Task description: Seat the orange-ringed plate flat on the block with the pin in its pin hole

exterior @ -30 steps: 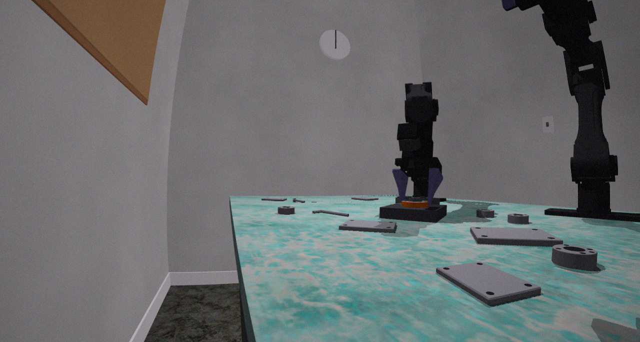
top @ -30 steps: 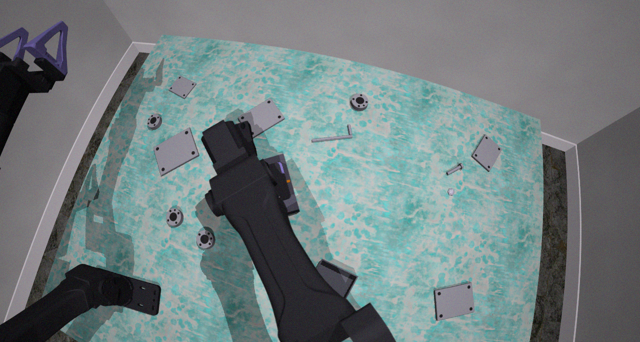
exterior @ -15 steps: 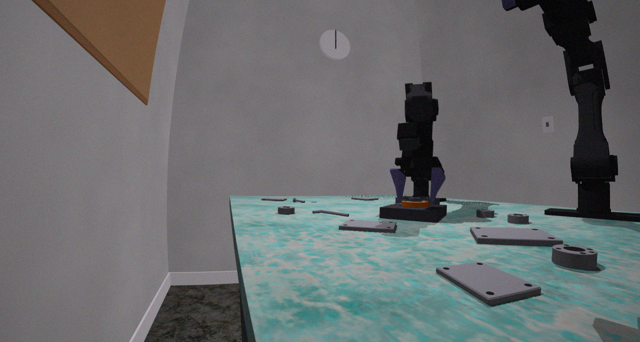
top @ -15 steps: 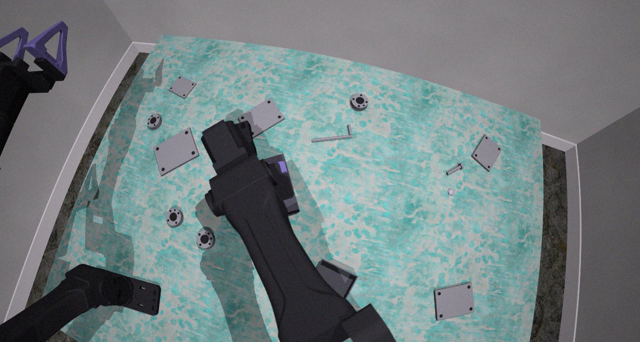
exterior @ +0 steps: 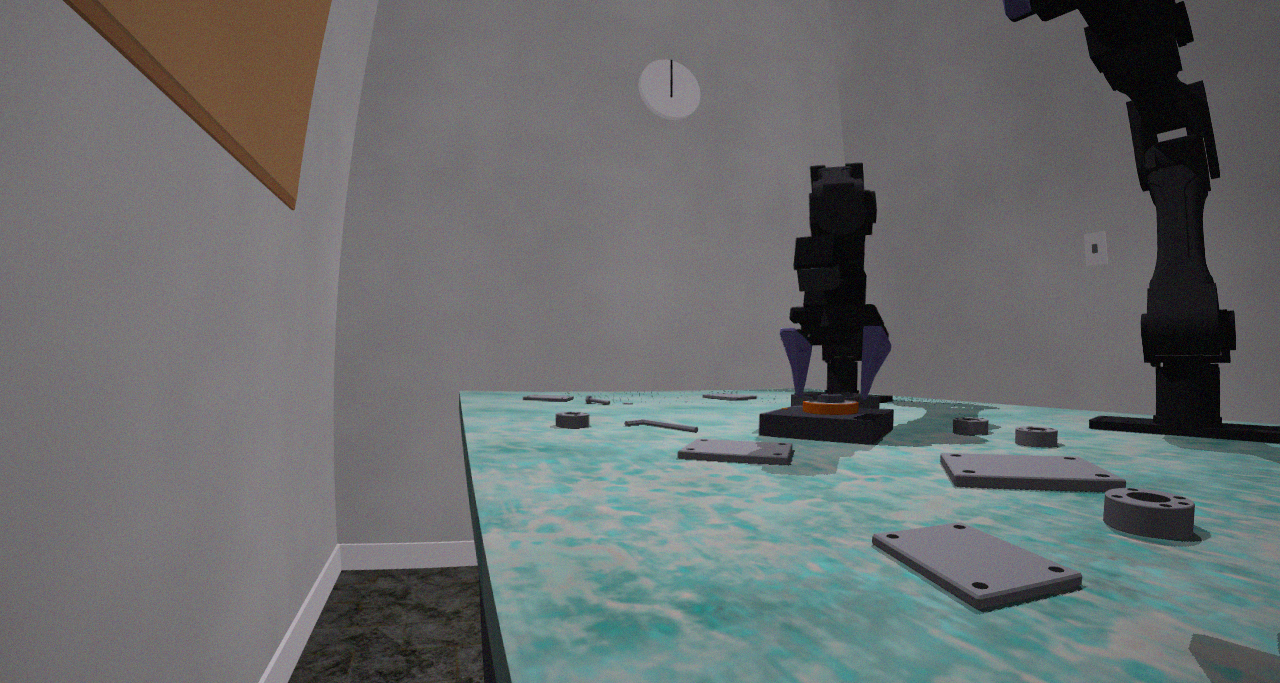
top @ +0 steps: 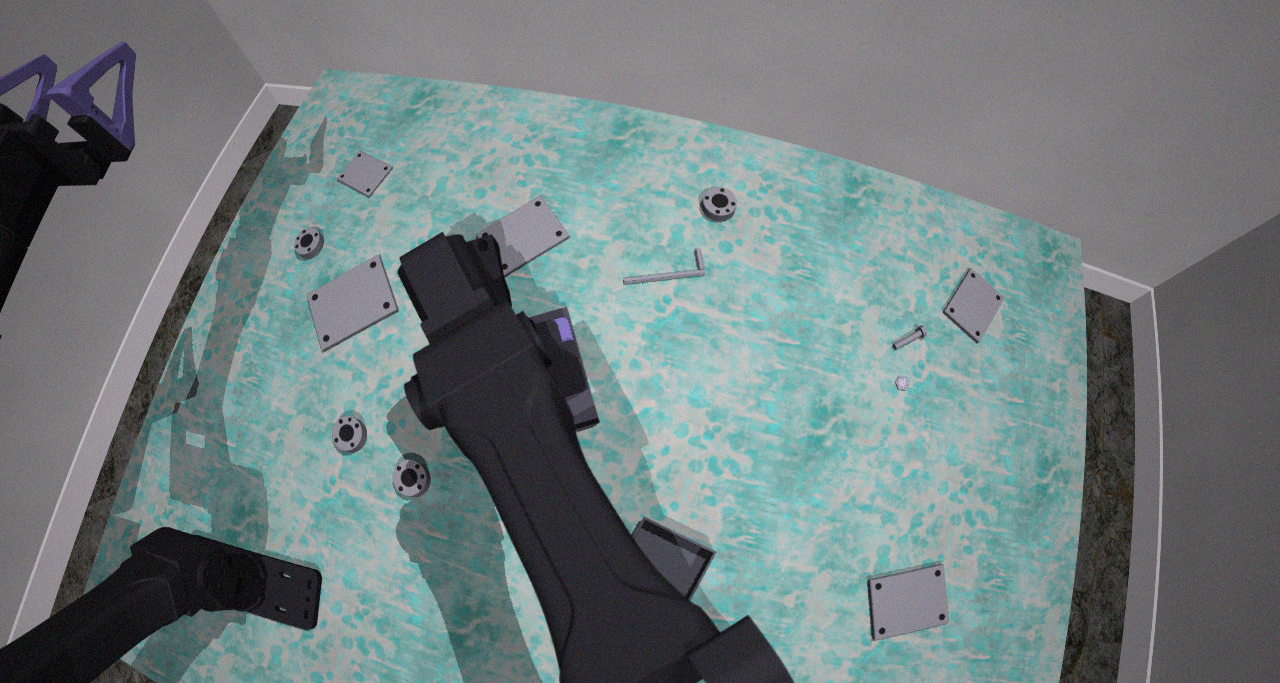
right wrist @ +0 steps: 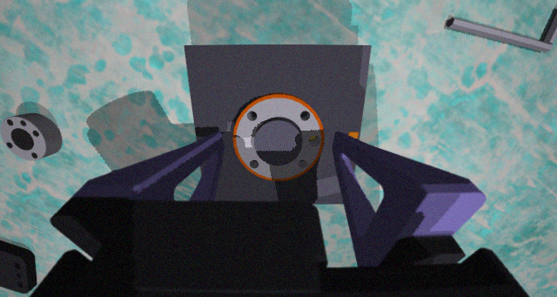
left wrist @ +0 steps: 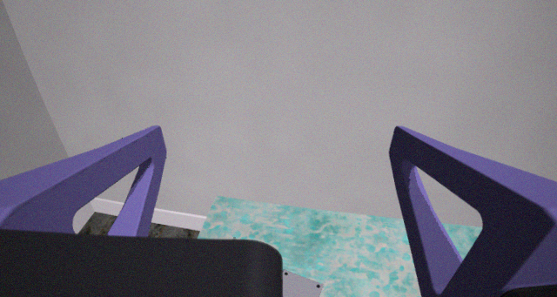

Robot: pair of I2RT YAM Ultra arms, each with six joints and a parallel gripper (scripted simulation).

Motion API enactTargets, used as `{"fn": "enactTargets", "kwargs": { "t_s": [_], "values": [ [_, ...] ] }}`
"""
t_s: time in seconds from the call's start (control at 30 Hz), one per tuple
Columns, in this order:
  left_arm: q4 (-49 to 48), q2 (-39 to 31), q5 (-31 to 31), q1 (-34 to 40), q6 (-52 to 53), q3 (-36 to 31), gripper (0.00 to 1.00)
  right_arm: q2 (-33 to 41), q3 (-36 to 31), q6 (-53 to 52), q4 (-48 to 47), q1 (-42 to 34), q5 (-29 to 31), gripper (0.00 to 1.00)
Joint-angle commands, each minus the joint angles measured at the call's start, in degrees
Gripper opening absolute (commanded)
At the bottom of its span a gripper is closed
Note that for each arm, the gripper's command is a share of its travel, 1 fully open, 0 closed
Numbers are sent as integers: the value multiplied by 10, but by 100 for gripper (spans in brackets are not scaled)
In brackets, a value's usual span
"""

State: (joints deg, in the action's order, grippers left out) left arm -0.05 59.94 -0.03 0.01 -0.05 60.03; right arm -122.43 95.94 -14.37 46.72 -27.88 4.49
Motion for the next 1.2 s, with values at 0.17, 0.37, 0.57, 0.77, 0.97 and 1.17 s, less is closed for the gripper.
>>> {"fn": "enactTargets", "kwargs": {
  "t_s": [0.17,0.37,0.57,0.77,0.97,1.17],
  "values": [
    [0,-10,1,-1,2,6,100,35,51,-2,67,2,4,79],
    [0,-10,1,-1,2,6,100,40,101,-2,120,2,4,79],
    [0,-10,1,-1,2,6,100,39,87,-2,86,3,4,79],
    [0,-10,1,-1,2,6,100,47,112,-2,105,2,4,79],
    [0,-10,1,-1,2,6,100,69,107,3,77,16,8,79],
    [2,-9,1,-1,3,5,100,132,34,28,-5,45,-3,79]
  ]
}}
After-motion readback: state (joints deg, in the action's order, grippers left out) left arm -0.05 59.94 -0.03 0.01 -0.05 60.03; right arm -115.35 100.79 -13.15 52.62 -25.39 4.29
